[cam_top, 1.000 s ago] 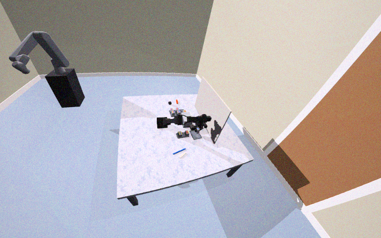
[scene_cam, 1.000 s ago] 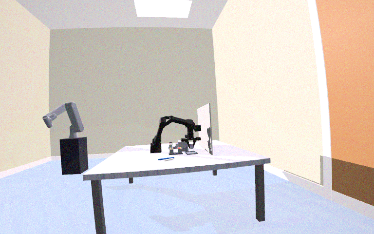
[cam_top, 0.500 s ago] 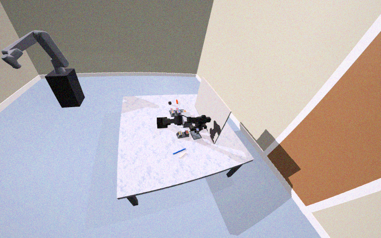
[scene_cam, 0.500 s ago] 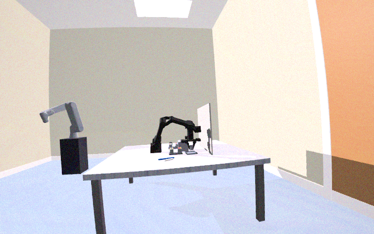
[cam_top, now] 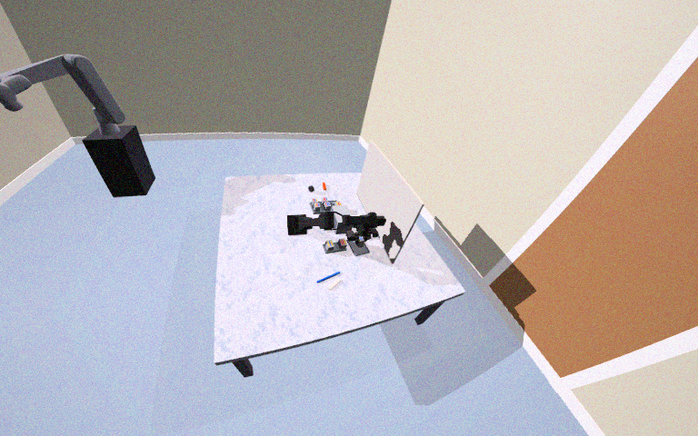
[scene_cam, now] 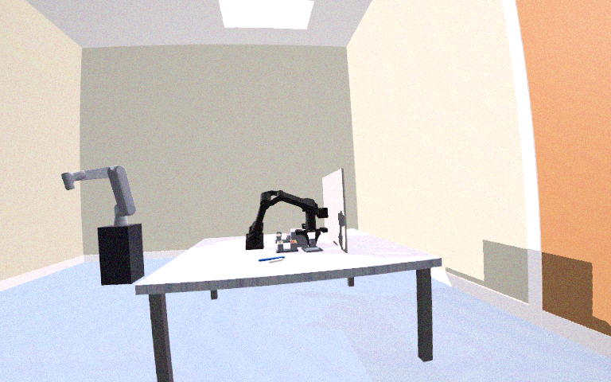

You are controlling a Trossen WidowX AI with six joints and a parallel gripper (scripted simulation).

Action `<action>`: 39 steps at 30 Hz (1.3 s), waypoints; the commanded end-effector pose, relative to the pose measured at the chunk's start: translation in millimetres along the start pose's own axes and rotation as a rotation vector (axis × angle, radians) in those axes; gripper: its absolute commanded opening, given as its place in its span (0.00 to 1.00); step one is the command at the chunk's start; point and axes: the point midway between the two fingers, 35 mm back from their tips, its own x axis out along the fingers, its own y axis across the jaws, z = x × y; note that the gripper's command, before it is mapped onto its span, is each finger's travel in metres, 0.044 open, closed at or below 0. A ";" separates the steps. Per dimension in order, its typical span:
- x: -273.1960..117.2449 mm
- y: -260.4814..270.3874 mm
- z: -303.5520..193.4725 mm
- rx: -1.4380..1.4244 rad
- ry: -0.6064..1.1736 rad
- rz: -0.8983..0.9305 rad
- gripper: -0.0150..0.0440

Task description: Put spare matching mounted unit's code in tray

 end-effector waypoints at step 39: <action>-102.0 0.2 1.4 -0.088 0.008 -0.011 1.00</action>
